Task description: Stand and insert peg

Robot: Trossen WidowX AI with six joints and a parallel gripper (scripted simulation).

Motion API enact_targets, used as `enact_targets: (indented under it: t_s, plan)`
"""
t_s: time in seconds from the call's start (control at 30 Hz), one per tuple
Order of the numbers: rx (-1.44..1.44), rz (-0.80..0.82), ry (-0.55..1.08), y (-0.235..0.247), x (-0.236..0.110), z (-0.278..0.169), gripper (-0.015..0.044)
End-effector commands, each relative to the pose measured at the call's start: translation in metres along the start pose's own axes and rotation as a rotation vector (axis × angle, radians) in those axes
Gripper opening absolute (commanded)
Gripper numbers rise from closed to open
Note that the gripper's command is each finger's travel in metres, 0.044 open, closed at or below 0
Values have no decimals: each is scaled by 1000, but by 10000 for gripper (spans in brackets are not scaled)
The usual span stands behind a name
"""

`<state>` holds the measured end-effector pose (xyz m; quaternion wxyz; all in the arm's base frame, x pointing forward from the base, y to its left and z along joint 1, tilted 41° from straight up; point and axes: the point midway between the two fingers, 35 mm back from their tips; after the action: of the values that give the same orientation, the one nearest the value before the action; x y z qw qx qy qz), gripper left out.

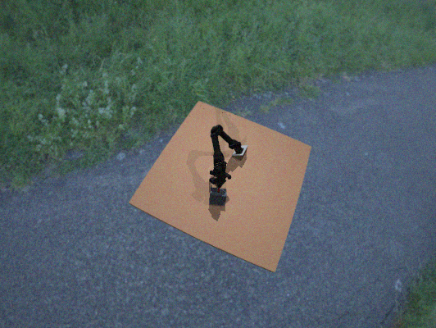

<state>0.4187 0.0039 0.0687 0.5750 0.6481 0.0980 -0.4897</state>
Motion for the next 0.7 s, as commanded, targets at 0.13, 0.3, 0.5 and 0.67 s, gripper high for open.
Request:
enact_targets:
  t_s: [0.13, 0.3, 0.5, 0.67]
  plan:
    - [-6, -5, 3, -2, 6, -1, 0]
    - [-6, -5, 3, -2, 9, -2, 0]
    - [-6, -5, 3, -2, 13, -2, 0]
    - [-6, -5, 3, -2, 16, -2, 0]
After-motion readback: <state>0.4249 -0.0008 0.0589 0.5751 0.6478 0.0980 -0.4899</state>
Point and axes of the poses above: the point midway between the two fingers, 35 mm back from their tips, its own x axis out along the fingers, its own y axis across the jaws, z = x × y, and after that the axes turned 9 degrees about x, right-handed
